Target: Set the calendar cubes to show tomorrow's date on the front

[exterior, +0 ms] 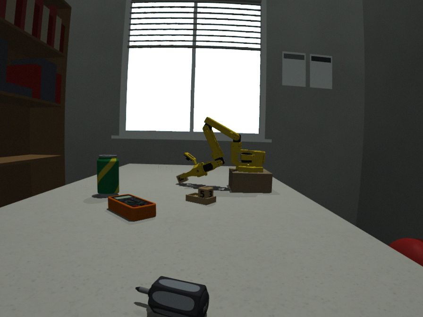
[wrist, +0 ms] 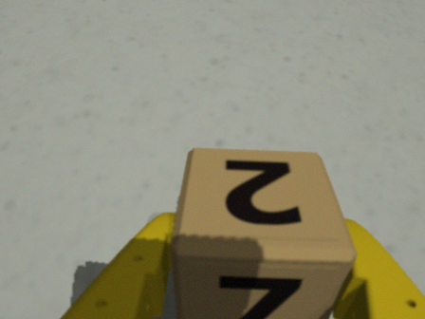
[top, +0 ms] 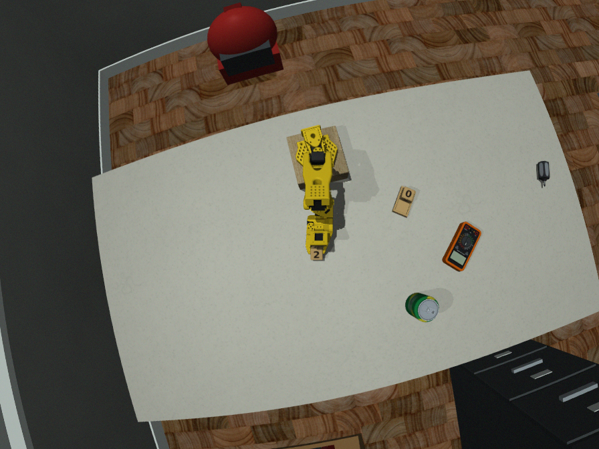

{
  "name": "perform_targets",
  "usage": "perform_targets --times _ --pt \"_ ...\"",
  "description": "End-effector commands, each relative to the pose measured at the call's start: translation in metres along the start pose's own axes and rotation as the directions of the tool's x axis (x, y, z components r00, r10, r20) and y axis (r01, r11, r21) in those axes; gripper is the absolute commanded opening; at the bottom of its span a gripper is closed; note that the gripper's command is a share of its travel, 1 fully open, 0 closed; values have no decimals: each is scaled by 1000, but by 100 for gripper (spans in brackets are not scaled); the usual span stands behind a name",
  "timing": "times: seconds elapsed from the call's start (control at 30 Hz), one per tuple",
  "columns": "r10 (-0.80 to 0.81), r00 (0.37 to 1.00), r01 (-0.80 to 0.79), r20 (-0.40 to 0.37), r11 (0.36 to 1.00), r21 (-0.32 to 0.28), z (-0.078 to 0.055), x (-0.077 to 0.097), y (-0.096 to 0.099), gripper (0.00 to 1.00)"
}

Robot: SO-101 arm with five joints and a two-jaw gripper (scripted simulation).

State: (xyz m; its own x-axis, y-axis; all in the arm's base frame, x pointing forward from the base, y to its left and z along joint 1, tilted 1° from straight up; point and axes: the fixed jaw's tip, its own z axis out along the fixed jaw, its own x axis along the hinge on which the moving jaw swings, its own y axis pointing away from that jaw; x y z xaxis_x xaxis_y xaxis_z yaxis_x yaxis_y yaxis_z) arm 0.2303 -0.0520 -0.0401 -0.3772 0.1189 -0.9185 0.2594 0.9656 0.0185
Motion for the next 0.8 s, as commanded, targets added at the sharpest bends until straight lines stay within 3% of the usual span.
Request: perform_targets --times 0.0,0.13,0.4,0.77 --pt "-6 1000 6 13 1000 2 0 -1 0 0" --pt "-6 1000 6 13 1000 2 0 -1 0 2" --pt "-6 1000 6 13 1000 2 0 -1 0 17" --pt "-6 1000 6 13 1000 2 0 -1 0 19"
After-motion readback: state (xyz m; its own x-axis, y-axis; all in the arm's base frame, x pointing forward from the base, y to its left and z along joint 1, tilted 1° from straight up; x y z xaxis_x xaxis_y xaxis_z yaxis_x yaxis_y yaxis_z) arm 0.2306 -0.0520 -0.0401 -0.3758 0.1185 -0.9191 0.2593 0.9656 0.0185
